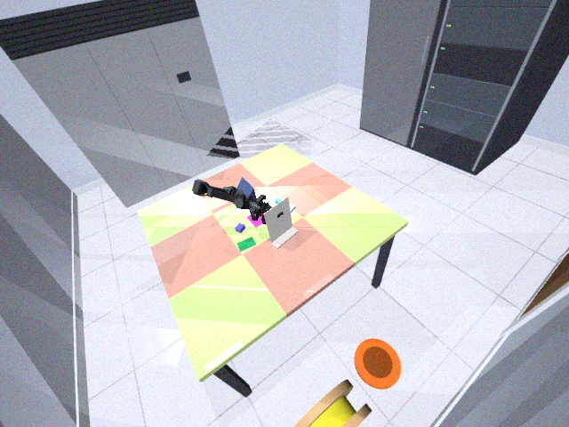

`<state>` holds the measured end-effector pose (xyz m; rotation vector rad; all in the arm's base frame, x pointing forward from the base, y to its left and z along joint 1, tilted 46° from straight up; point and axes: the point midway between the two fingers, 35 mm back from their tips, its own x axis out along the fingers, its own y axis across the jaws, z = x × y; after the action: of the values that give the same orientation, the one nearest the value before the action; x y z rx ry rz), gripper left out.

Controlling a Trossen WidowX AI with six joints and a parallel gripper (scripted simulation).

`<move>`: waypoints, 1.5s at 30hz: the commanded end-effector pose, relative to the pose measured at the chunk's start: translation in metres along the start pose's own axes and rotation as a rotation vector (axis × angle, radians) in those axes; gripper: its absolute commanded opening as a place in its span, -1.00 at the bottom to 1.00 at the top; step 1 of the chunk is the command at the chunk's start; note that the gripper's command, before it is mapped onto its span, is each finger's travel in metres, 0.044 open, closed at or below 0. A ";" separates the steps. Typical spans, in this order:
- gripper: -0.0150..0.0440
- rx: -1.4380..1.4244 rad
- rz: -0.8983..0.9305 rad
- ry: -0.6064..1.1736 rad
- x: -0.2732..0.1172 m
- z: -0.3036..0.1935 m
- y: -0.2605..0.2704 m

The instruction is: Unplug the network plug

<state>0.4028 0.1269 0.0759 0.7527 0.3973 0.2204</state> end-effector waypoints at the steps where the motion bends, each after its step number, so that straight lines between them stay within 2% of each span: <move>1: -0.32 -0.004 -0.002 0.003 0.000 -0.001 -0.001; 9: -0.49 -0.004 -0.002 0.003 0.000 -0.001 -0.001; 45: -0.49 -0.004 -0.003 0.004 -0.019 -0.004 -0.001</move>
<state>0.3870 0.1236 0.0777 0.7512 0.4014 0.2219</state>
